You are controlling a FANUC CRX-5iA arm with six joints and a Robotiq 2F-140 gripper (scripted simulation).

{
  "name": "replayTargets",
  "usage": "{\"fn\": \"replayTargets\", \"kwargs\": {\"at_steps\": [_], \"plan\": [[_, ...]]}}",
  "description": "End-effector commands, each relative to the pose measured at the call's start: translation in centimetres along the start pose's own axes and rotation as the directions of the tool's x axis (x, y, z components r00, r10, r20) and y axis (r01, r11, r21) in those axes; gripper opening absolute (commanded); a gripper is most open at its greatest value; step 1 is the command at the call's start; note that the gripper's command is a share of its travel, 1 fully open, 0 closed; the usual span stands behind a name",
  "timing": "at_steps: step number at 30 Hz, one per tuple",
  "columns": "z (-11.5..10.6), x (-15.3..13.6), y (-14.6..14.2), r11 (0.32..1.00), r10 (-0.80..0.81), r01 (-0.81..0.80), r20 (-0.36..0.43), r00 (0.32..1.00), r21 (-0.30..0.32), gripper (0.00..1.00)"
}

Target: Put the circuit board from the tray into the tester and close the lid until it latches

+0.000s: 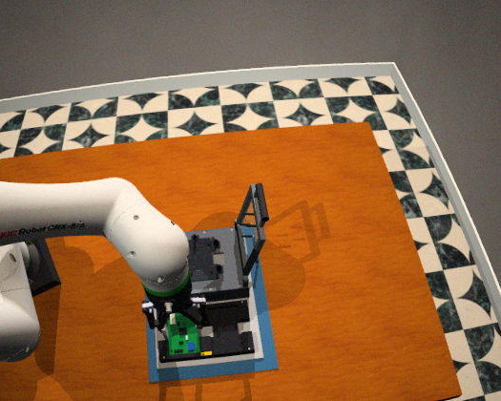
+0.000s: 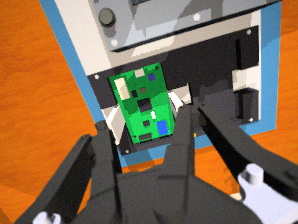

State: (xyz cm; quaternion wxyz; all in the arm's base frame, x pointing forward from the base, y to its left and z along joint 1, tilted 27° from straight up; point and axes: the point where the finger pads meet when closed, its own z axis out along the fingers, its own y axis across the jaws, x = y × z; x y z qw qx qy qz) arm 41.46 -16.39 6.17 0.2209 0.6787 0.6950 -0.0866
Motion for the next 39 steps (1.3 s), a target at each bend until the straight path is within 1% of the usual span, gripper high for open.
{"fn": "replayTargets", "kwargs": {"at_steps": [1,12,25,39], "plan": [[0.0,0.0,0.0,1.0,0.0,0.0,0.0,1.0,0.0,0.46],[-0.1,0.0,0.0,1.0,0.0,0.0,0.0,1.0,0.0,0.46],[-0.8,0.0,0.0,1.0,0.0,0.0,0.0,1.0,0.0,0.46],[-2.0,0.0,0.0,1.0,0.0,0.0,0.0,1.0,0.0,0.46]]}}
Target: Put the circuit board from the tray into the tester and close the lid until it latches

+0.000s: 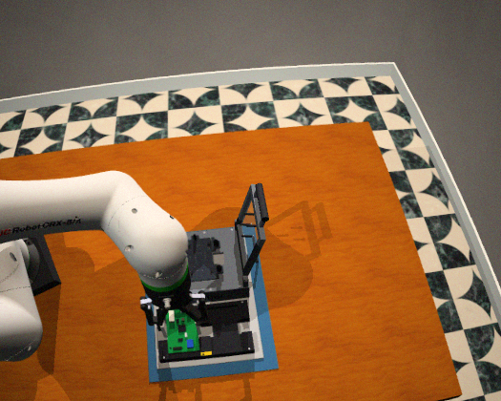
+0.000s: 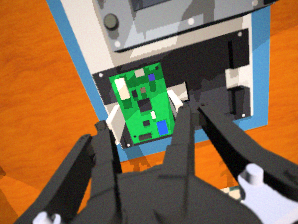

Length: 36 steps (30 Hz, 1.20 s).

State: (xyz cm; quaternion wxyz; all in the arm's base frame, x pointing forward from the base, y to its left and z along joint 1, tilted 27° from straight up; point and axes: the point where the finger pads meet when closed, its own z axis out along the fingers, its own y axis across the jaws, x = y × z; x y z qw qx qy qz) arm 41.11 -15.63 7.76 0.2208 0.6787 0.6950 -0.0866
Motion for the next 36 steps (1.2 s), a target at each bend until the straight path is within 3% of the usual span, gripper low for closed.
{"fn": "replayTargets", "kwargs": {"at_steps": [1,36], "plan": [[-0.3,0.0,0.0,1.0,0.0,0.0,0.0,1.0,0.0,0.46],[-1.4,0.0,0.0,1.0,0.0,0.0,0.0,1.0,0.0,0.46]]}}
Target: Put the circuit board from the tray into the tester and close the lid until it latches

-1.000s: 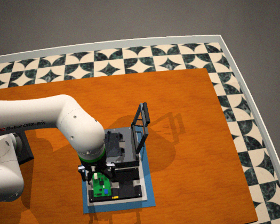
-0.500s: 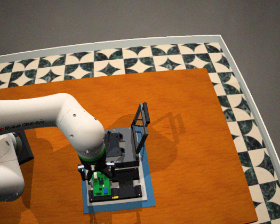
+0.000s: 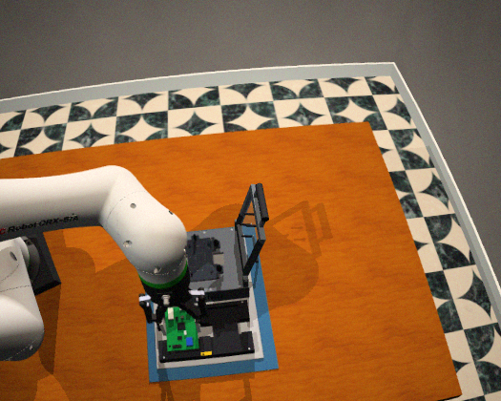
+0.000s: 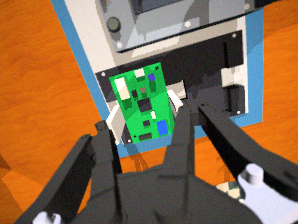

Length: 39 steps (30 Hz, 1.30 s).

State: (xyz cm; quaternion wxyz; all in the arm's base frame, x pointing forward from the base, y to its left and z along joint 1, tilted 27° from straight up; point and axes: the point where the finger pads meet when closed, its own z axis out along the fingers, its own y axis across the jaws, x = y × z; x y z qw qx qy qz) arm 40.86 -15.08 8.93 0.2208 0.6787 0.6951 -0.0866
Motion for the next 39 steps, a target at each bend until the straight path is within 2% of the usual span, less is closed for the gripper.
{"fn": "replayTargets", "kwargs": {"at_steps": [1,18,29,39], "plan": [[-0.1,0.0,0.0,1.0,0.0,0.0,0.0,1.0,0.0,0.46],[-3.2,0.0,0.0,1.0,0.0,0.0,0.0,1.0,0.0,0.46],[-6.0,0.0,0.0,1.0,0.0,0.0,0.0,1.0,0.0,0.46],[-6.8,0.0,0.0,1.0,0.0,0.0,0.0,1.0,0.0,0.46]]}}
